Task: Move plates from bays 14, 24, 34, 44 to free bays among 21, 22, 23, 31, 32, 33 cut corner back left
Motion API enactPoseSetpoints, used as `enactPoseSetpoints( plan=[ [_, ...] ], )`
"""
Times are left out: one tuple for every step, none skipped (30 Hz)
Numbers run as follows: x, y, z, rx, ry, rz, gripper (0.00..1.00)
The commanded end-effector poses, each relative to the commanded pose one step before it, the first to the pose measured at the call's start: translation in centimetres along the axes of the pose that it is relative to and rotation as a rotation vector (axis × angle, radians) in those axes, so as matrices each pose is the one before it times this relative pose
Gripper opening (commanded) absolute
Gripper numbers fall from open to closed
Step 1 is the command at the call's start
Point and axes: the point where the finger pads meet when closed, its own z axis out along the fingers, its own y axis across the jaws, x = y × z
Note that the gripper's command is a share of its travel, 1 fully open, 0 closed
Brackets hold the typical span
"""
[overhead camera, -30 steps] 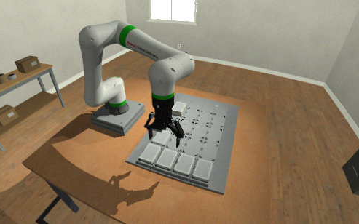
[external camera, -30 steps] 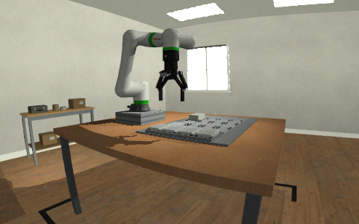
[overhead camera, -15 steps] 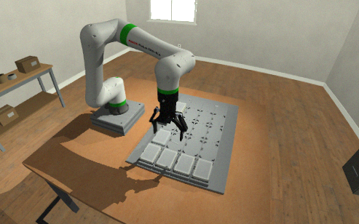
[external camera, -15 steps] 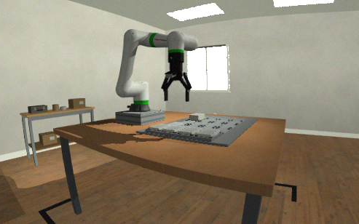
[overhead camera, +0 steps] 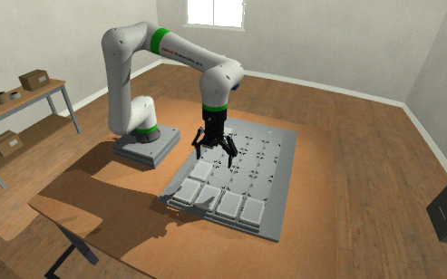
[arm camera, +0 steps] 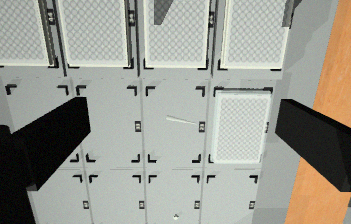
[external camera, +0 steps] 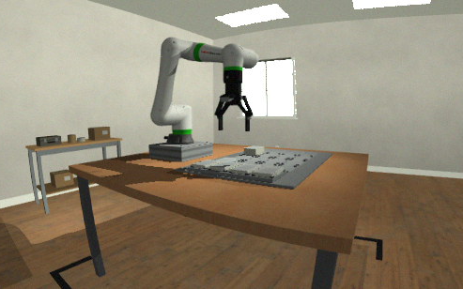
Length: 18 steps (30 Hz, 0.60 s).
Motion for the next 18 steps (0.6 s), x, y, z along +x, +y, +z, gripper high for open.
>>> enactPoseSetpoints(
  plan=[
    [-1.545, -0.064, 0.033, 0.00217, 0.00148, 0.00002, 1.0],
    [-0.399, 0.0, 0.035, 0.0, -0.00001, 0.0, 1.0],
    [-0.399, 0.0, 0.035, 0.0, -0.00001, 0.0, 1.0],
    [-0.399, 0.0, 0.035, 0.0, -0.00001, 0.0, 1.0],
    [-0.399, 0.0, 0.035, 0.0, -0.00001, 0.0, 1.0],
    [-0.064, 0.0, 0.006, 0.0, 0.0, 0.0, 1.0],
    [0.0, 0.0, 0.0, 0.0, 0.0, 0.0, 1.0],
    [0.0, 0.0, 0.0, 0.0, 0.0, 0.0, 1.0],
    [0.0, 0.0, 0.0, 0.0, 0.0, 0.0, 1.0],
    [0.006, -0.002, -0.001, -0.00001, -0.00003, -0.00001, 1.0],
    [-0.002, 0.001, 0.0, 0.0, 0.00001, 0.00001, 1.0],
    [0.0, 0.0, 0.0, 0.0, 0.0, 0.0, 1.0],
    [0.0, 0.0, 0.0, 0.0, 0.0, 0.0, 1.0],
    [-0.003, 0.001, 0.001, 0.0, 0.00001, 0.00001, 1.0],
    [0.0, 0.0, 0.0, 0.0, 0.0, 0.0, 1.0],
    [0.0, 0.0, 0.0, 0.0, 0.0, 0.0, 1.0],
    [0.0, 0.0, 0.0, 0.0, 0.0, 0.0, 1.0],
    [0.007, 0.0, 0.0, -0.00001, -0.00004, 0.00001, 1.0]
  ],
)
